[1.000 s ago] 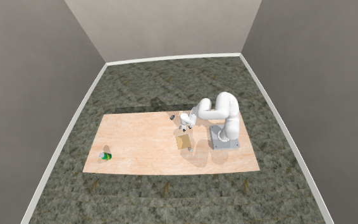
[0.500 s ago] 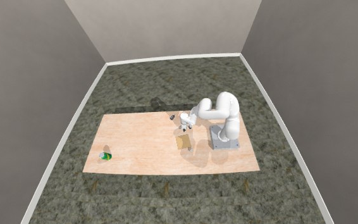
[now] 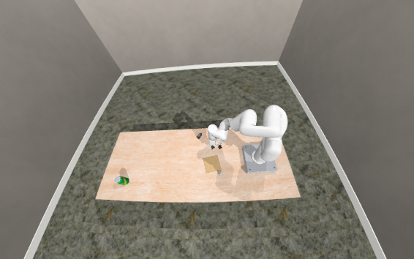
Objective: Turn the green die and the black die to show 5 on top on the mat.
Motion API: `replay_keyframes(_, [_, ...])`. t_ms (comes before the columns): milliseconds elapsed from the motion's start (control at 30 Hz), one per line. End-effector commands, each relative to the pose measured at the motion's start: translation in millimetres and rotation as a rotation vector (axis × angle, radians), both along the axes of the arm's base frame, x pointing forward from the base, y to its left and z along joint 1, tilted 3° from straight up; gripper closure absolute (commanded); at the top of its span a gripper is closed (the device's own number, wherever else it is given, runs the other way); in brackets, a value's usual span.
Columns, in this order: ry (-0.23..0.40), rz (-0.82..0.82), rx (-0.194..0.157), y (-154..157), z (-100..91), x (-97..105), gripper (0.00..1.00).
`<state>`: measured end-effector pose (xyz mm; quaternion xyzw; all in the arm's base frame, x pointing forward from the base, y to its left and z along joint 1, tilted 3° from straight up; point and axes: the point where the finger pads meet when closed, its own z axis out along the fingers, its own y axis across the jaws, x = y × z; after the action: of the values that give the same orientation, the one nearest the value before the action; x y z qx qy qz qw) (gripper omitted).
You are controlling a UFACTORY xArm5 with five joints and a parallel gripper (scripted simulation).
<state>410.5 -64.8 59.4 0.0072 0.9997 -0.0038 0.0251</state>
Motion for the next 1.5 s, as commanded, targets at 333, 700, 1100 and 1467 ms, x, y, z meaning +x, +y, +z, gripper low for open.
replay_keyframes(333, [-0.002, 0.000, 0.000, 0, 23.8, -1, 0.73])
replay_keyframes(700, [0.000, 0.176, 0.006, 116, 25.4, -32, 0.73])
replay_keyframes(1100, [0.000, 0.223, 0.007, 143, 25.3, -46, 0.73])
replay_keyframes(1467, [0.000, 0.223, 0.007, 143, 24.1, -46, 0.73])
